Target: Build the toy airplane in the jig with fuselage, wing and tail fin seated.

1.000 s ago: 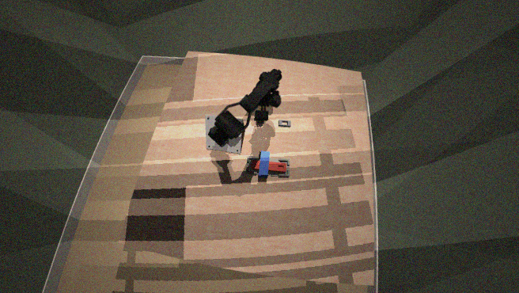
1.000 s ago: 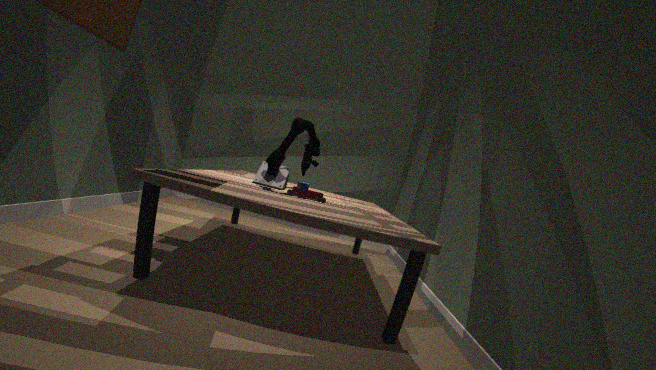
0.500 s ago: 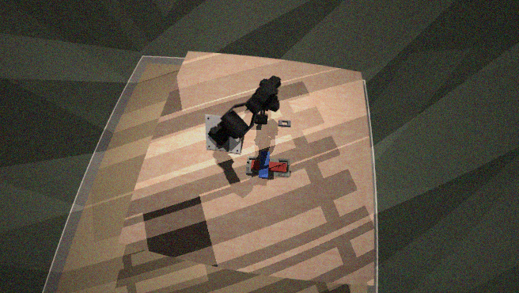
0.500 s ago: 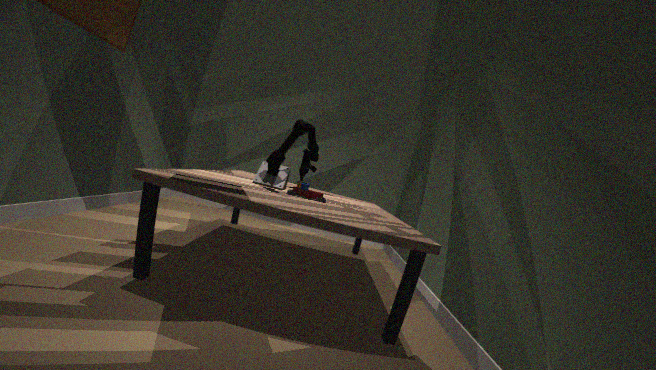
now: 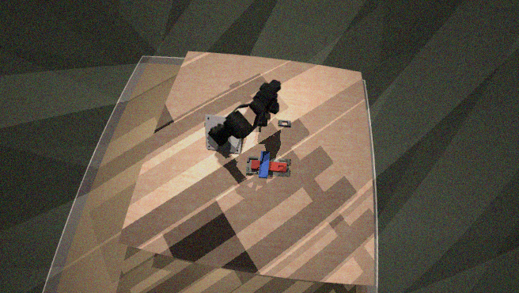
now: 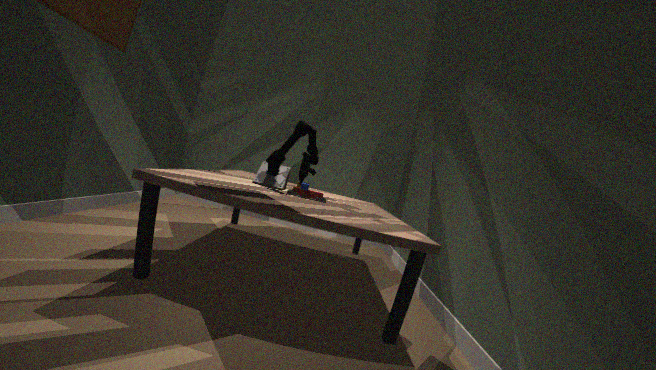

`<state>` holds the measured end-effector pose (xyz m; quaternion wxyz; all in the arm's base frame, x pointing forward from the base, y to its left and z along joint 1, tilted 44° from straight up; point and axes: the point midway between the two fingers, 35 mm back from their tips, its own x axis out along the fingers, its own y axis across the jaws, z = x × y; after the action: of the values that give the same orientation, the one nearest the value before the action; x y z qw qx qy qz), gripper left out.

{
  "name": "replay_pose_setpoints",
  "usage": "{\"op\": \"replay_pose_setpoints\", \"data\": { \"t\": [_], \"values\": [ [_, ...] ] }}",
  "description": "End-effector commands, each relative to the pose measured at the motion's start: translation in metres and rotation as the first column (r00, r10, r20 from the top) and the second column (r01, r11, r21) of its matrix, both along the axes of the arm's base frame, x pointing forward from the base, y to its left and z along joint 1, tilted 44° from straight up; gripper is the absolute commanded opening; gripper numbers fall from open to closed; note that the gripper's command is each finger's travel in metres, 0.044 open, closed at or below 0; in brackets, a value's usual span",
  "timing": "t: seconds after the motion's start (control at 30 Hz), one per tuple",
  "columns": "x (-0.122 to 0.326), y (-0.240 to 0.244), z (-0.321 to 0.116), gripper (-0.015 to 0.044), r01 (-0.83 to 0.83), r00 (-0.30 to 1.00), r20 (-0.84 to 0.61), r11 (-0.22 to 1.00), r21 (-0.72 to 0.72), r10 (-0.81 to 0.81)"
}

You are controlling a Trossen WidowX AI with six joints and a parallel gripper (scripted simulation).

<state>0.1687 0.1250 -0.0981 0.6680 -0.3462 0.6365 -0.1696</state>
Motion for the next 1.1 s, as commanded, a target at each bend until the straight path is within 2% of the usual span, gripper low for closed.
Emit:
{"op": "replay_pose_setpoints", "data": {
  "t": [0.0,0.47,0.93,1.07],
  "values": [
    [0.000,-0.006,-0.005,0.0440,-0.006,1.000,-0.004,1.000,-0.008,0.006],
    [0.002,-0.021,-0.018,0.0440,-0.005,1.000,-0.003,1.000,-0.009,0.005],
    [0.002,-0.021,-0.018,0.0072,-0.005,1.000,-0.003,1.000,-0.009,0.005],
    [0.002,-0.021,-0.018,0.0046,-0.005,1.000,-0.003,1.000,-0.009,0.005]
  ]
}}
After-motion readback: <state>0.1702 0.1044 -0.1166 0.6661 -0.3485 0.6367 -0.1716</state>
